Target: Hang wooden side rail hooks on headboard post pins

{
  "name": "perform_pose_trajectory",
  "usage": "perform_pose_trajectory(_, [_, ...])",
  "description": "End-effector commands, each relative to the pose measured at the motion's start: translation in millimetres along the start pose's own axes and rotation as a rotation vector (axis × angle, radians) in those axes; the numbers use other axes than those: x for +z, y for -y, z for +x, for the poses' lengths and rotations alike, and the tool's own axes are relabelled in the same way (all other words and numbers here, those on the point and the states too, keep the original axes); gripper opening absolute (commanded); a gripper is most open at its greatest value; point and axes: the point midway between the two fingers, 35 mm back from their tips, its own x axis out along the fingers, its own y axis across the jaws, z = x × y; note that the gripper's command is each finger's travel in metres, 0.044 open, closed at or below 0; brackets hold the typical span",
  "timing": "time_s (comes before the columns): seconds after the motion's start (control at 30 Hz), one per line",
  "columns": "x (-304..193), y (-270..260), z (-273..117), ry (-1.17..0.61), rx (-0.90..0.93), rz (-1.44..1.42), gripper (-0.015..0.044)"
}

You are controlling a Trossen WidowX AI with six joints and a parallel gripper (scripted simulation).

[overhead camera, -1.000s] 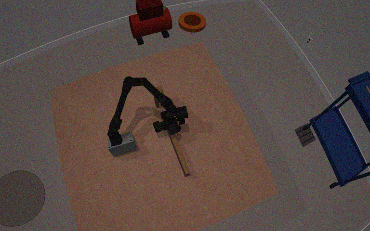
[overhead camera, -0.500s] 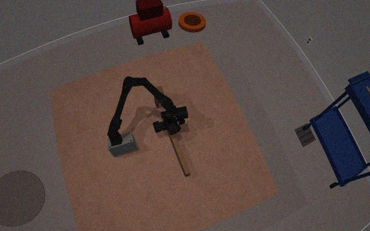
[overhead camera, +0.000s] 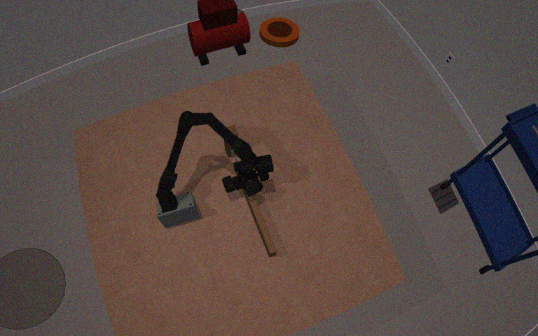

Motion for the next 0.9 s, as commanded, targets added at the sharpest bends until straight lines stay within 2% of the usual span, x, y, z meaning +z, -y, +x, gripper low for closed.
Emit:
perform_pose_trajectory(0.0, [0.1, -1.6, -3.2, 0.0, 0.008, -0.007, 0.0])
perform_pose_trajectory(0.87, [0.1, -1.6, -7.6, 0.0, 0.008, -0.007, 0.0])
